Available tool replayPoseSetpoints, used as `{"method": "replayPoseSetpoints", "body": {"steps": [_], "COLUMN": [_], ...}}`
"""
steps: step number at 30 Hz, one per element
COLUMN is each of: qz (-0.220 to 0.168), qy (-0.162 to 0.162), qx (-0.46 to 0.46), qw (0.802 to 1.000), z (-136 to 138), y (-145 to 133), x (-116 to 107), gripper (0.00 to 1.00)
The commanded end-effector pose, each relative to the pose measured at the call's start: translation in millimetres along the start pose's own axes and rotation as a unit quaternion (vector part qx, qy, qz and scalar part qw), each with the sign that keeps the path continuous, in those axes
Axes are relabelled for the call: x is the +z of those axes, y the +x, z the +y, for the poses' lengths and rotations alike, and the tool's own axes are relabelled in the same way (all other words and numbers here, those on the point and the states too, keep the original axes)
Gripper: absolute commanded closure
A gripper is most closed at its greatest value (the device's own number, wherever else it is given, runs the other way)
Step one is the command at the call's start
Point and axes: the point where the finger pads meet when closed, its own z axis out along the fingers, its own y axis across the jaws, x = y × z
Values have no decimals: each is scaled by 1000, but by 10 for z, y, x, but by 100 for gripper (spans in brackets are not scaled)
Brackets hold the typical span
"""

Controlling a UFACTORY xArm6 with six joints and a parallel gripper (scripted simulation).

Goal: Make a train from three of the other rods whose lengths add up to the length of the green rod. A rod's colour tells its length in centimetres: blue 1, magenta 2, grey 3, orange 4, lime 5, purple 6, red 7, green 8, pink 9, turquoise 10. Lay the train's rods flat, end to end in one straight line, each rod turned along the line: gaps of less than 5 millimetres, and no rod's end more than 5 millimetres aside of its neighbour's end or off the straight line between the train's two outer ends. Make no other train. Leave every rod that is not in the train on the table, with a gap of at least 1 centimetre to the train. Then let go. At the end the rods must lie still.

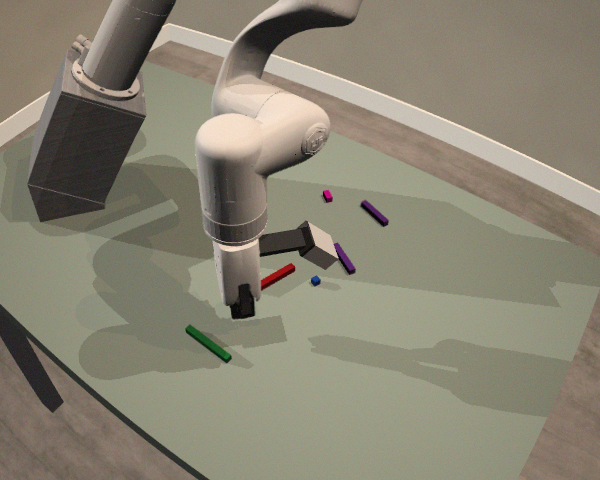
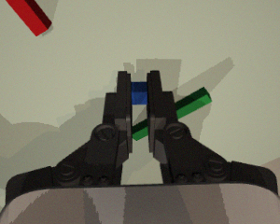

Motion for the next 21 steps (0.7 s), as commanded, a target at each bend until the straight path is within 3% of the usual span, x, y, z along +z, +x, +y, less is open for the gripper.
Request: {"method": "replayPoseSetpoints", "body": {"steps": [1,21], "qz": [2,2], "qy": [-4,-4], "qx": [-1,-1], "qw": [1000,1000], "z": [37,37], "y": [11,11], "x": [161,194], "gripper": [96,96]}}
